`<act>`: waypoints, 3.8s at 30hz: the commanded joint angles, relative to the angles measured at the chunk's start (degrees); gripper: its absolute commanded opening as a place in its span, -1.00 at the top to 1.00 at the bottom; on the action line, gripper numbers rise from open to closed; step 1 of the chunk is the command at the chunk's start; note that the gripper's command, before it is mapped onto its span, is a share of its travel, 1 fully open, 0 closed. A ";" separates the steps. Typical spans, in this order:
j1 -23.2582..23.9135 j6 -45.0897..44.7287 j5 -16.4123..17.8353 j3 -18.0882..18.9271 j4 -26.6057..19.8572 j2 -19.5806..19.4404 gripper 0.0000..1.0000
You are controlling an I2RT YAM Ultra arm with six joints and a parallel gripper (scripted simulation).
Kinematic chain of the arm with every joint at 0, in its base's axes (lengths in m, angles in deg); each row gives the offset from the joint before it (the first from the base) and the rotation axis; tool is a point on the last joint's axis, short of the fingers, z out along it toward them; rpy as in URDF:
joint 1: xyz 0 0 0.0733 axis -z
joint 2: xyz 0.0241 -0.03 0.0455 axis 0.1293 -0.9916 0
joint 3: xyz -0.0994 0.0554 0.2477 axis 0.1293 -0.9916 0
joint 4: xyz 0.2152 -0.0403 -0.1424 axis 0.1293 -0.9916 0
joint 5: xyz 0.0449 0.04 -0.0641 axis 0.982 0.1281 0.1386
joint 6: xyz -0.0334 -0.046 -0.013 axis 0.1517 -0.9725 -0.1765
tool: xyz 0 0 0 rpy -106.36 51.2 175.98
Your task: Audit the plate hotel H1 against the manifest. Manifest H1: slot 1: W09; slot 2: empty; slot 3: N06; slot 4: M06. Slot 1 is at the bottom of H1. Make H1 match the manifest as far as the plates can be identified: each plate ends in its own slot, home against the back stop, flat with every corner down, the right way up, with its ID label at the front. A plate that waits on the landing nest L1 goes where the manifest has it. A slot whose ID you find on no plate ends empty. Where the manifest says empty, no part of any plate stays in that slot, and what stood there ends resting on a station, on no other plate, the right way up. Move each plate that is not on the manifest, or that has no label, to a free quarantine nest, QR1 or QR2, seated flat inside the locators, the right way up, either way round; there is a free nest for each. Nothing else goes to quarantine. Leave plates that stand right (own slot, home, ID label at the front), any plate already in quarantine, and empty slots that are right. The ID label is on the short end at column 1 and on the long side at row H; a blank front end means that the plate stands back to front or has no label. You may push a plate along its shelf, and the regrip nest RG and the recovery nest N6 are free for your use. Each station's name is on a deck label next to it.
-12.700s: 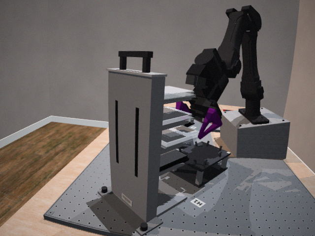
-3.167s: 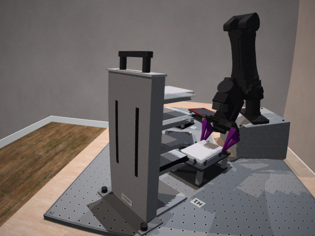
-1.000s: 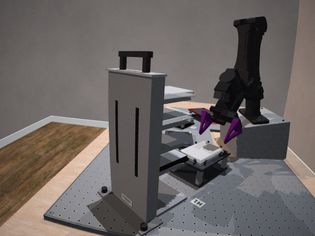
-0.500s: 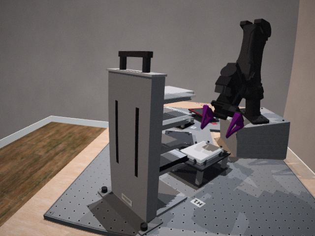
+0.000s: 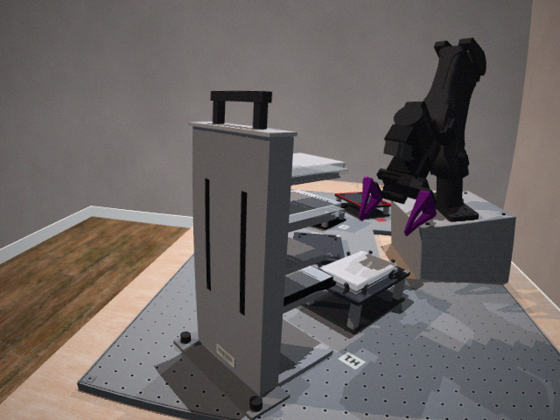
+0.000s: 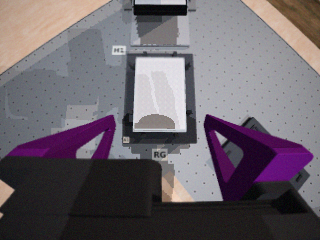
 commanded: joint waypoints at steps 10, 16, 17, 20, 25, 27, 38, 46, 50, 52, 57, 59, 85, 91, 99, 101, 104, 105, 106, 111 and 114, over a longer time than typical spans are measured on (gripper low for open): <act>-0.64 1.49 -1.06 13.47 -12.53 -9.32 -1.00; -0.85 2.58 -1.60 26.21 -23.59 -20.19 -1.00; -0.87 2.76 -1.66 28.41 -25.54 -21.98 -1.00; -0.89 3.27 -1.80 35.19 -31.53 -27.37 -1.00; -0.92 4.14 -1.93 45.28 -42.04 -34.63 -1.00; -0.92 4.14 -1.93 45.28 -42.04 -34.63 -1.00; -0.90 5.55 -1.86 60.06 -59.44 -45.01 -1.00; -0.84 5.50 -1.86 59.75 -58.88 -45.26 -1.00; -0.74 5.39 -1.85 59.12 -57.72 -45.78 -1.00; -0.69 5.34 -1.84 58.80 -57.14 -46.04 -1.00; -0.56 5.21 -1.83 58.05 -55.69 -46.72 -1.00; -0.51 5.16 -1.82 57.76 -55.11 -47.00 -1.00; 0.05 4.60 -1.75 54.93 -48.78 -50.45 -1.00; 0.21 4.45 -1.74 54.29 -47.08 -51.49 -1.00; 0.36 4.30 -1.72 53.70 -45.38 -52.59 -1.00; 0.41 4.25 -1.71 53.52 -44.82 -52.96 -1.00; 0.44 4.21 -1.71 53.38 -44.40 -53.24 -1.00; 0.44 4.21 -1.71 53.38 -44.40 -53.24 -1.00; 0.44 4.21 -1.71 53.38 -44.40 -53.24 -1.00; 0.44 4.21 -1.71 53.40 -44.42 -53.24 -0.72; 0.44 4.21 -1.71 53.40 -44.42 -53.24 -0.72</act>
